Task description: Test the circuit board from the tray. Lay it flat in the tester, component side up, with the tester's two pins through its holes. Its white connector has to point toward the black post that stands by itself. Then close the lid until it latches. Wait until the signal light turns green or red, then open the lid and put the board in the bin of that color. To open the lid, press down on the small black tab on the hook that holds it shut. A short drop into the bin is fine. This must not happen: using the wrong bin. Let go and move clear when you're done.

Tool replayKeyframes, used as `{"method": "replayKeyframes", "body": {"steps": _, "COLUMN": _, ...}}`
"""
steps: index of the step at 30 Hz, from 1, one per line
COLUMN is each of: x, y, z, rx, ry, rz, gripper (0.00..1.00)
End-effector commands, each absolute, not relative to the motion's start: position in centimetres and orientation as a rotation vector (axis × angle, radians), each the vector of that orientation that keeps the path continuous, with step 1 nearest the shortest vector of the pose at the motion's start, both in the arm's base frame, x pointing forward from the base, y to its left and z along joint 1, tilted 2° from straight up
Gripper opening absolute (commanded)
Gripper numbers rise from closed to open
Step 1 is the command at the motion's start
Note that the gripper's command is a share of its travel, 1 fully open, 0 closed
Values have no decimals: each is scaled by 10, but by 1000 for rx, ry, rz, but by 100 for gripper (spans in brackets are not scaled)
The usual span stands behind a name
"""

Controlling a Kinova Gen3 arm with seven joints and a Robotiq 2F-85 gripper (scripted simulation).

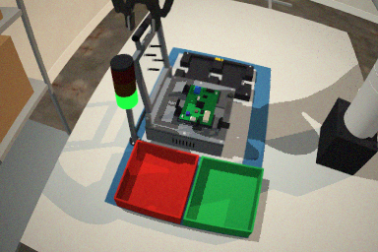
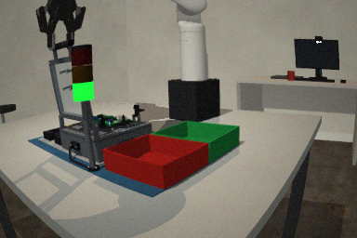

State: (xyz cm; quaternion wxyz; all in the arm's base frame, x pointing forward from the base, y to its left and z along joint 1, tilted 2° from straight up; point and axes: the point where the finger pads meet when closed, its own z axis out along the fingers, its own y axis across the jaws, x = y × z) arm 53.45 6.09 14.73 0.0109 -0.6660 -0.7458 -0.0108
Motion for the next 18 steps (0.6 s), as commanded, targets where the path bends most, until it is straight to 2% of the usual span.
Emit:
{"method": "replayKeyframes", "body": {"steps": 1, "x": 537, "y": 63, "z": 149, "rx": -2070, "ry": -2339, "rz": -43, "gripper": 50}}
{"method": "replayKeyframes", "body": {"steps": 18, "x": 537, "y": 62, "z": 197, "rx": -2070, "ry": -2339, "rz": -44, "gripper": 50}}
